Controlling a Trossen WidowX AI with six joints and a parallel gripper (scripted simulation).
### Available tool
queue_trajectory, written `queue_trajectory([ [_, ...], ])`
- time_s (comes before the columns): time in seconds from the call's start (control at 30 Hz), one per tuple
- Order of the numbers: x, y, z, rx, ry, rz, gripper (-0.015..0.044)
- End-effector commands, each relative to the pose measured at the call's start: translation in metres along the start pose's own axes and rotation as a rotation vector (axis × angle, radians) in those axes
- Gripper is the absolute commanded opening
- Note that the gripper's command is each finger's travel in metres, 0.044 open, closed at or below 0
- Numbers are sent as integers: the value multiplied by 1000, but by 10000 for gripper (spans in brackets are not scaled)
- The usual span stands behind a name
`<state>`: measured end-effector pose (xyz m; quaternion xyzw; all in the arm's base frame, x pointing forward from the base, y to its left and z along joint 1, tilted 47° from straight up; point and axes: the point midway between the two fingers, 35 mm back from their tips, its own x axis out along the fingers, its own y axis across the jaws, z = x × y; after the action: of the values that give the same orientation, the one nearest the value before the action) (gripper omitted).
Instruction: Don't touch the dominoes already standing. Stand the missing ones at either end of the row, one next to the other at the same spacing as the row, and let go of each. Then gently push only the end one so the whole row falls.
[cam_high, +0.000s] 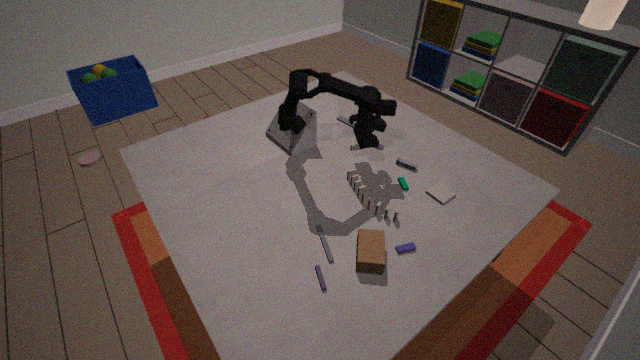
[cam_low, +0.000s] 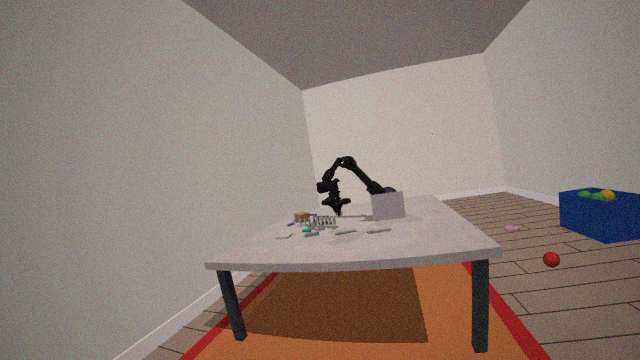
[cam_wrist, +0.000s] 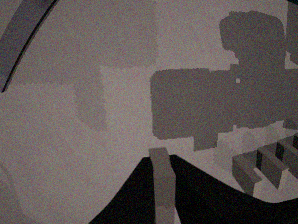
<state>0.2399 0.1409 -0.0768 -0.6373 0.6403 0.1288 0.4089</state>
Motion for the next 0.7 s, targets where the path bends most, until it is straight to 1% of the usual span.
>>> queue_trajectory([
  [0.0,-43,-3,0,10,-13,1,24],
  [0.07,-68,-4,0,10,-13,1,24],
  [0.13,-83,-5,0,10,-14,2,24],
  [0.3,-86,-13,-8,44,-17,3,24],
  [0.5,-93,-72,-87,362,-28,13,24],
  [0.67,-89,-102,-164,643,-21,11,24],
])
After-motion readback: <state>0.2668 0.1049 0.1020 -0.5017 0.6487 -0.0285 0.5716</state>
